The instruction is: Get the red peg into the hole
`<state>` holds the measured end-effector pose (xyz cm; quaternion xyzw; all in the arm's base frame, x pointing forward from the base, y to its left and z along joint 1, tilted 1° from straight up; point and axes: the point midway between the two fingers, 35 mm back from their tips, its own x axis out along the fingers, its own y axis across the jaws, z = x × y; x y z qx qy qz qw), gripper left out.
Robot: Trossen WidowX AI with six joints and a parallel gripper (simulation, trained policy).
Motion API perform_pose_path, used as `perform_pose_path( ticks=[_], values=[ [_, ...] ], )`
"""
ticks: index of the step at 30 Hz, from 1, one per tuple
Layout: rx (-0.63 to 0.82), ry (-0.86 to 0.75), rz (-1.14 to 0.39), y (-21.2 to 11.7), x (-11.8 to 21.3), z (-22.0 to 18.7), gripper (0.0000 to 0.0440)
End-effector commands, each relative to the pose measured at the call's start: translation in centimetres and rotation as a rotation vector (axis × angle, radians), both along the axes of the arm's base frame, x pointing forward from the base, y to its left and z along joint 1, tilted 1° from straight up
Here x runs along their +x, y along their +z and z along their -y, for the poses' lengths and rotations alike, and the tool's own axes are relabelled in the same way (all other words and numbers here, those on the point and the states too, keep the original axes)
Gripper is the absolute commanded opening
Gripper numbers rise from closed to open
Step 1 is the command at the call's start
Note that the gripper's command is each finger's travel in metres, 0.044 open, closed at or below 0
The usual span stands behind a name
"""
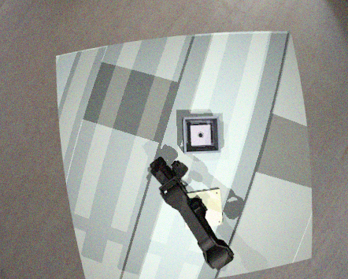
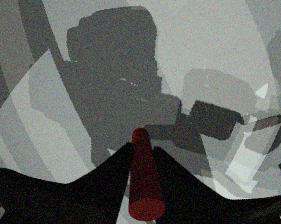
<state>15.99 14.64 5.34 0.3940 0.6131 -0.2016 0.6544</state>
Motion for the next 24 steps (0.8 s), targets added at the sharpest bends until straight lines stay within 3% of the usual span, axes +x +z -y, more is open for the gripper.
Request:
perform_pose_path(
  ticks=[1,16,24],
  values=[
    [-0.009,0.019,0.049,1.5,0.9,0.2,0.0004],
    [-0.084,0.006,0.209,8.6,5.6,2.7,0.0000],
    [-0.129,-0.065,0.243,10.1,8.4,5.5,0.0000]
  ],
)
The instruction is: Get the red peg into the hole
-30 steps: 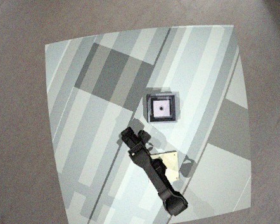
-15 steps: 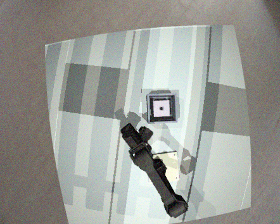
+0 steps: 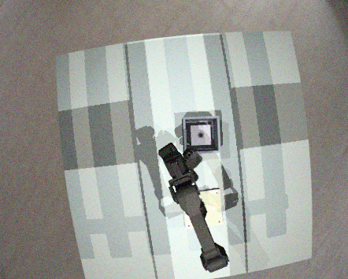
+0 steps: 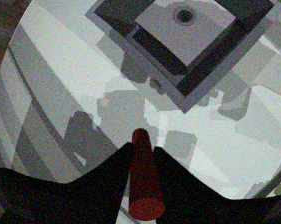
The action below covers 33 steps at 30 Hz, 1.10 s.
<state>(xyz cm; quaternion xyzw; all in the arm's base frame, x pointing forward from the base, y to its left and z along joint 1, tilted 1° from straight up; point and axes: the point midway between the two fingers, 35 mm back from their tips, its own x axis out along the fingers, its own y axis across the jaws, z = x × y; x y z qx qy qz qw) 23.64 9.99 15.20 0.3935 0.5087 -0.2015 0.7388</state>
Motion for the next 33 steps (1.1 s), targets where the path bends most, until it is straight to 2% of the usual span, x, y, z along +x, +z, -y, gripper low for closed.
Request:
perform_pose_path(
  ticks=[1,15,33],
  values=[
    [-0.021,-0.029,0.006,0.4,1.1,1.2,0.0000],
    [-0.064,-0.144,0.012,0.6,4.5,5.7,0.0000],
    [-0.065,-0.228,-0.041,-1.7,7.5,9.4,0.0014]
  ],
)
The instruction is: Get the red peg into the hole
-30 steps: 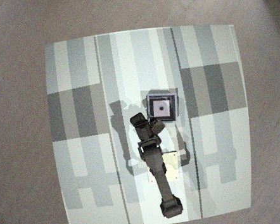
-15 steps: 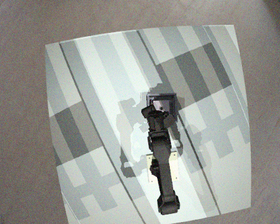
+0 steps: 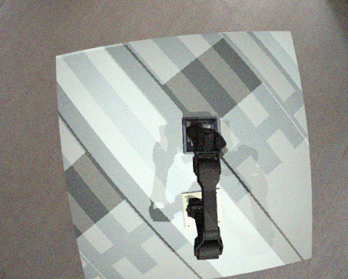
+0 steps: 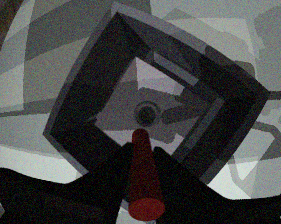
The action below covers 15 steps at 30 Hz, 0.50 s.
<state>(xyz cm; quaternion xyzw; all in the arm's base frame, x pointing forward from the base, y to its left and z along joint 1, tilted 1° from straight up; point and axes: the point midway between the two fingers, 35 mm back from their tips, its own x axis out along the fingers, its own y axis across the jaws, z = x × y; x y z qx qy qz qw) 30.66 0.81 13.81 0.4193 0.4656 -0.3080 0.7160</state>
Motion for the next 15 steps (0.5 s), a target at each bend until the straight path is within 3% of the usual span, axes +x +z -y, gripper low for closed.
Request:
perform_pose_path(
  ticks=[1,11,15],
  values=[
    [0.008,-0.003,-0.013,-0.5,0.6,0.4,0.0015],
    [0.009,0.000,-0.082,-3.1,1.7,1.1,0.0029],
    [-0.001,0.014,-0.110,-4.2,2.1,1.4,0.0119]
  ],
)
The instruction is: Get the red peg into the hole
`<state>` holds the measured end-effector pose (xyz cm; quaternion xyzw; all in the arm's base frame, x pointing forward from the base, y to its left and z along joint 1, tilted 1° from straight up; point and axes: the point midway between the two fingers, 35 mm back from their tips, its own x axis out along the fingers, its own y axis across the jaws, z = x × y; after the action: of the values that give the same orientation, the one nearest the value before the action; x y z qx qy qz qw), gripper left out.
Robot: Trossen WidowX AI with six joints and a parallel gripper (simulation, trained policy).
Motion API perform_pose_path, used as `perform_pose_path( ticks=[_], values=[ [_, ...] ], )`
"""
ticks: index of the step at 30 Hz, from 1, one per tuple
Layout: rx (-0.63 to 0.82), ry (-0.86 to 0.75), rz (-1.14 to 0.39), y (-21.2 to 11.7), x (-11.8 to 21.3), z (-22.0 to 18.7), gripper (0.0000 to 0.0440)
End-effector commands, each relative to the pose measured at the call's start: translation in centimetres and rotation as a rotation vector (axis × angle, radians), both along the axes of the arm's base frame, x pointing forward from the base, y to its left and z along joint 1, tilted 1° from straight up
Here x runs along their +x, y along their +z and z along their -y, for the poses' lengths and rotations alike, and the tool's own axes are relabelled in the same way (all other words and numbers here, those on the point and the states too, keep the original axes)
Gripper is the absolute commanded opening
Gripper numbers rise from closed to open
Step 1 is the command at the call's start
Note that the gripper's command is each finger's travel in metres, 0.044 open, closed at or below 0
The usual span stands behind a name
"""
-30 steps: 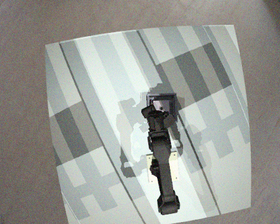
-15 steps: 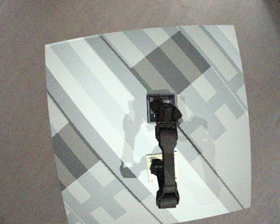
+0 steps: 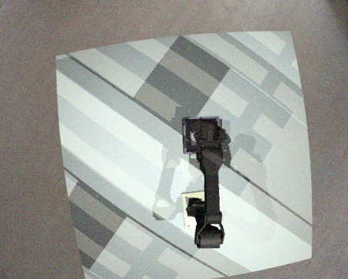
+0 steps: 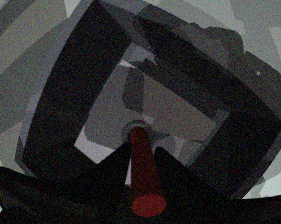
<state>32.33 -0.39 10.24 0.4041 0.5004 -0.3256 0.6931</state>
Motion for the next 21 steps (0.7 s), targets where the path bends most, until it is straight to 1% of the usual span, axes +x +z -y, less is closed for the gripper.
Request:
perform_pose_path(
  ticks=[1,2,7,21],
  values=[
    [-0.007,0.015,-0.023,-0.7,0.5,0.3,0.0141],
    [-0.013,0.021,-0.036,-1.0,0.5,0.4,0.0154],
    [-0.025,0.030,-0.046,-0.8,1.3,0.8,0.0164],
    [-0.024,0.060,-0.063,0.1,4.1,2.2,0.0150]
  ],
)
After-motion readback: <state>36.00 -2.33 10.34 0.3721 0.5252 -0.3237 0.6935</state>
